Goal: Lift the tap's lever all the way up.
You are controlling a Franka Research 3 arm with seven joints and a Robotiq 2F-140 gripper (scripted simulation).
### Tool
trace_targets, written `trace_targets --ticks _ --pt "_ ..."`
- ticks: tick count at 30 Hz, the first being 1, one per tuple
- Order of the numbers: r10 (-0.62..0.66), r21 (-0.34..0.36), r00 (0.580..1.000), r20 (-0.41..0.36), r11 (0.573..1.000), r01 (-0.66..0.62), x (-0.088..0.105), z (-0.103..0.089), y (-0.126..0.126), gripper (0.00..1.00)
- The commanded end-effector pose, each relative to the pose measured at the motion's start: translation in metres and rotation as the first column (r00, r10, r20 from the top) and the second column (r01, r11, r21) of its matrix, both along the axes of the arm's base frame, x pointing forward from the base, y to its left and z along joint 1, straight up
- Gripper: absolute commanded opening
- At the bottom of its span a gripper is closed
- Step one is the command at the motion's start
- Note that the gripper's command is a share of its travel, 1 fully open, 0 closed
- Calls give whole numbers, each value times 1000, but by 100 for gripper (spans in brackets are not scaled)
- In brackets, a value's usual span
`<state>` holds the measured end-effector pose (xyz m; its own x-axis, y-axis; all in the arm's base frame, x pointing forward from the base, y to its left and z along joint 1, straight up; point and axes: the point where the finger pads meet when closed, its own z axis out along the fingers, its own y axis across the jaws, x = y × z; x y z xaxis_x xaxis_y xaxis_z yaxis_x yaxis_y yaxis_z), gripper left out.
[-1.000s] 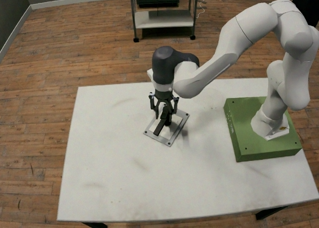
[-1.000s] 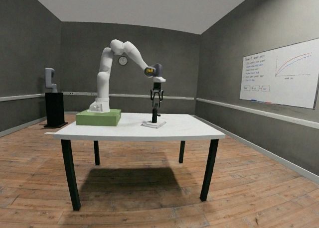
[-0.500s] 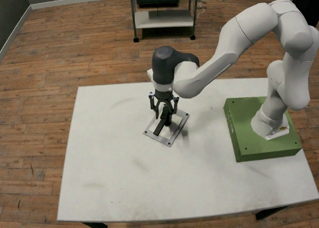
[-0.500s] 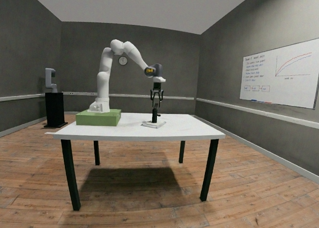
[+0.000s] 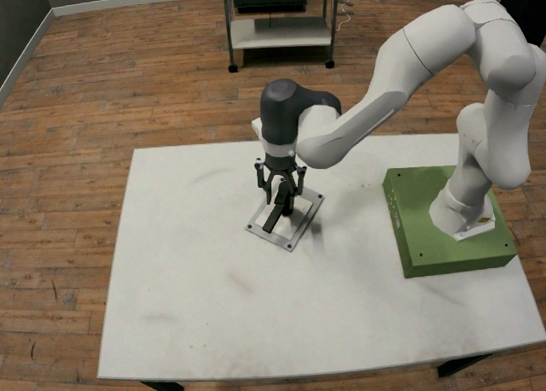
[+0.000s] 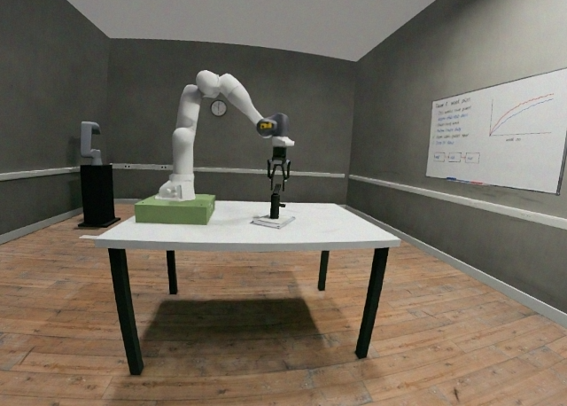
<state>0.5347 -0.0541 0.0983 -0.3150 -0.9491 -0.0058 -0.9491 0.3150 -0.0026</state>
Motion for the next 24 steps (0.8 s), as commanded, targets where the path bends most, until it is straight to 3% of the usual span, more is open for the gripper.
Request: trace_targets --ticks 1,13,24 --pt "5 -1 1000 -1 1000 -5 0 1 -2 45" --pt "5 -1 1000 -1 1000 -5 0 5 -2 45" --pt "5 -1 1000 -1 1000 -5 -1 30 -2 45"
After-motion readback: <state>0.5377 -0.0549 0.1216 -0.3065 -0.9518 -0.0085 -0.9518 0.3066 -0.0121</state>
